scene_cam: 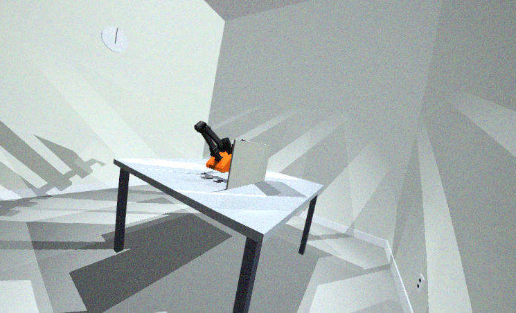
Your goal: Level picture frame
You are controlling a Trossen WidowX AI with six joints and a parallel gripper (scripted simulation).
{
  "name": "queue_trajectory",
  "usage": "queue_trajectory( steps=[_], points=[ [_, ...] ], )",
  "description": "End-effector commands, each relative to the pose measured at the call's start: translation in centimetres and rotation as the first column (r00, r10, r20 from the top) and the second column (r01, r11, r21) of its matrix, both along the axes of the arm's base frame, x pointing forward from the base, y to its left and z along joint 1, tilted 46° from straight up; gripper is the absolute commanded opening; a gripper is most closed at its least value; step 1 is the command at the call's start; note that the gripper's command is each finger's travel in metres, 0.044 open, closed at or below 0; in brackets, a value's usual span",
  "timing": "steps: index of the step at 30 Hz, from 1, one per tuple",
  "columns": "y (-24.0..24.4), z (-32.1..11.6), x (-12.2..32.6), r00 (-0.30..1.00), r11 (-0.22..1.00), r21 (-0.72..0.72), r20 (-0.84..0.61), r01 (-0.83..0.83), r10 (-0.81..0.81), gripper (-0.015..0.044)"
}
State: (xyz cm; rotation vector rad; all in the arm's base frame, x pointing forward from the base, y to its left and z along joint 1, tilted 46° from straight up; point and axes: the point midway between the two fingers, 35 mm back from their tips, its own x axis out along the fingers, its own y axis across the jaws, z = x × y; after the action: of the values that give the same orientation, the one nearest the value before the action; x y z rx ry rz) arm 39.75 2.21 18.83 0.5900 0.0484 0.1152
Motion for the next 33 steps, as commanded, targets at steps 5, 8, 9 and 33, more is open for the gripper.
queue_trajectory(
  steps=[5,8,9,33],
  points=[
    [-0.05,0.06,0.03,1.000,1.000,0.003,0.001,0.003,-0.003,0.0161],
    [-0.05,0.06,0.03,1.000,1.000,0.003,0.001,0.003,-0.003,0.0141],
    [-0.05,0.06,0.03,1.000,1.000,0.003,0.001,0.003,-0.003,0.0134],
    [0.06,0.08,0.01,1.000,1.000,0.003,0.001,0.003,-0.003,0.0000]
  ],
)
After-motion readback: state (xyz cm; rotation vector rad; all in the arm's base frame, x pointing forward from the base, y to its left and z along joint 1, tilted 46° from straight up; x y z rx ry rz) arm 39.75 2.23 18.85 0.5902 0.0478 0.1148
